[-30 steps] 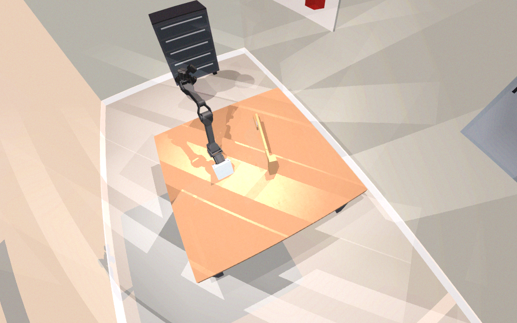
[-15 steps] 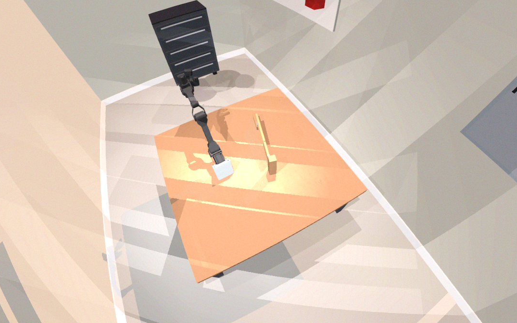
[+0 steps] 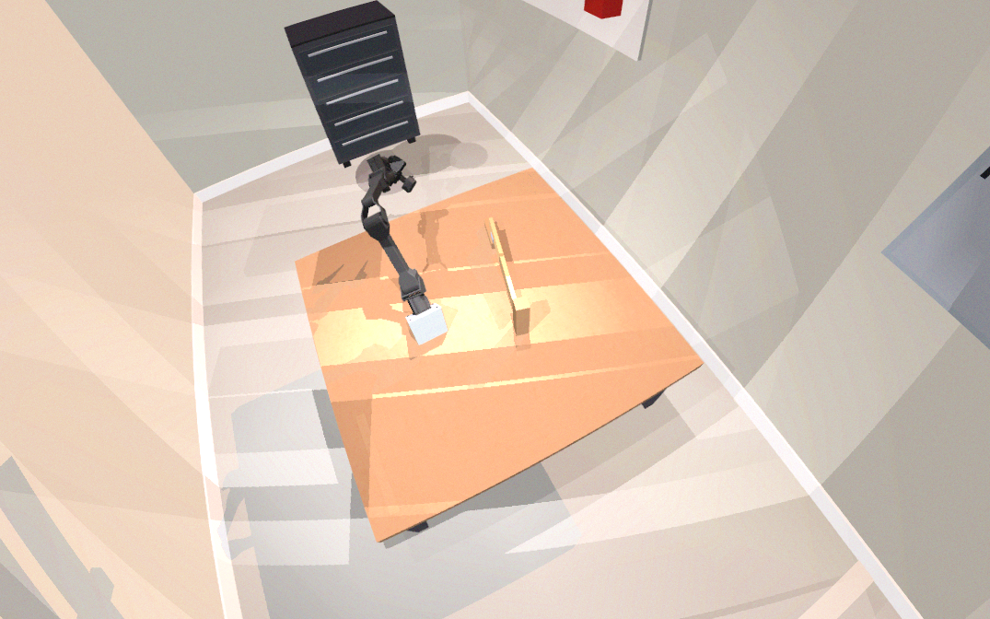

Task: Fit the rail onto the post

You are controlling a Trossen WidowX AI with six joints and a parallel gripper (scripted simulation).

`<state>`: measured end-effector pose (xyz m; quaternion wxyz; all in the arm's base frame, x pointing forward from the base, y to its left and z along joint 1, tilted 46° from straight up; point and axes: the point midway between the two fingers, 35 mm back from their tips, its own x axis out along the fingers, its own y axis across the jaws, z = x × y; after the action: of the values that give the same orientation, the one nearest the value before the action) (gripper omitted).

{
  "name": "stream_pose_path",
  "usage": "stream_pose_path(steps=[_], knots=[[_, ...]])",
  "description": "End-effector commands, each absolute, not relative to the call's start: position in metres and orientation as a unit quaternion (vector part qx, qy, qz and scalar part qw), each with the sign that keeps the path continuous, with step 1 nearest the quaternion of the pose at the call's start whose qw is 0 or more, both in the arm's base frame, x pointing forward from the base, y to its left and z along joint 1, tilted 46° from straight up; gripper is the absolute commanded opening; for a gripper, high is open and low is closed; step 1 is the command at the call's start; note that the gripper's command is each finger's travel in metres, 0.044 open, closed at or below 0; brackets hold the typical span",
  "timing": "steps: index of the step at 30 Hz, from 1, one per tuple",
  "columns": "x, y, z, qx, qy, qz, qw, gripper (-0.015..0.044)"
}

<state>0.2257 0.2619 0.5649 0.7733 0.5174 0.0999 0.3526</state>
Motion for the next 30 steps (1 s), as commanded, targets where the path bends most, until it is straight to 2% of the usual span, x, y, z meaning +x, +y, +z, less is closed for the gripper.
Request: stream_pose_path(steps=[1,7,14,22,30], knots=[[0.268,0.267,0.524,0.413,0.104,0.320,0.847,0.0440],[0.328,0.251,0.463,0.247,0.124,0.272,0.922,0.0440],[0.393,0.204,0.382,0.053,0.180,0.229,0.955,0.0440],[0.440,0.118,0.284,-0.135,0.272,0.220,0.927,0.0440],[0.451,0.026,0.184,-0.237,0.370,0.267,0.858,0.0440]])
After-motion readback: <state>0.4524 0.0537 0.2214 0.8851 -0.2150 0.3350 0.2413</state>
